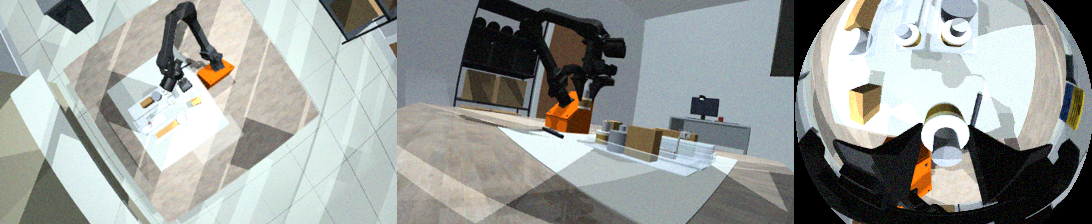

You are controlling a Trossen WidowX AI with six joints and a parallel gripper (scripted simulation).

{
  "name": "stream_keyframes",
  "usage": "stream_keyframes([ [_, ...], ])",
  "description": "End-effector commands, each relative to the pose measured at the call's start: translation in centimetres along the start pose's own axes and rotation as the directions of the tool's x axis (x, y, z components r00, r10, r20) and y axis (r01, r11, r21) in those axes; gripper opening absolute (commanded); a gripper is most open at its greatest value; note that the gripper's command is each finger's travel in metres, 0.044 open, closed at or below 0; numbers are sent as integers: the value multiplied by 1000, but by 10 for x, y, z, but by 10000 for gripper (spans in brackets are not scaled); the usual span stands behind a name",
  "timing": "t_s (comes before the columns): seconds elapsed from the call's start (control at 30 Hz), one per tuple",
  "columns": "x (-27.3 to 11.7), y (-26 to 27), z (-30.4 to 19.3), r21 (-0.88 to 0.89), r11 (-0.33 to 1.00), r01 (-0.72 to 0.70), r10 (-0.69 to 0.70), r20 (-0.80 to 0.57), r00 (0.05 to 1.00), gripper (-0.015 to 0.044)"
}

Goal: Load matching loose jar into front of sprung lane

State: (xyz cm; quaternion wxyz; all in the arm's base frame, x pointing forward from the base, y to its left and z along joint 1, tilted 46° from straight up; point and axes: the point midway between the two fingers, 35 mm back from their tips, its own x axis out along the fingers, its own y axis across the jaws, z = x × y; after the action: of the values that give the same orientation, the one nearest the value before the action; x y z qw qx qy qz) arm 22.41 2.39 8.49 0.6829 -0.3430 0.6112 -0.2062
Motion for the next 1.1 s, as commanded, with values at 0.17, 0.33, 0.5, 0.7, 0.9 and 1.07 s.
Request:
stream_keyframes([
  [0.17, 1, 10, 14, 13, 1000, -4, 4, 1, 1000, 0],
  [0.33, 10, 24, 29, 14, 1000, -4, 4, 2, 1000, 0],
  [0.5, 21, 38, 43, 15, 1000, -4, 4, 2, 1000, 0],
  [0.7, 36, 56, 59, 16, 1000, -4, 4, 3, 1000, 0],
  [0.9, 45, 66, 67, 17, 1000, -4, 4, 4, 1000, 0],
  [1.07, 52, 66, 68, 17, 1000, -4, 4, 4, 1000, 0],
])
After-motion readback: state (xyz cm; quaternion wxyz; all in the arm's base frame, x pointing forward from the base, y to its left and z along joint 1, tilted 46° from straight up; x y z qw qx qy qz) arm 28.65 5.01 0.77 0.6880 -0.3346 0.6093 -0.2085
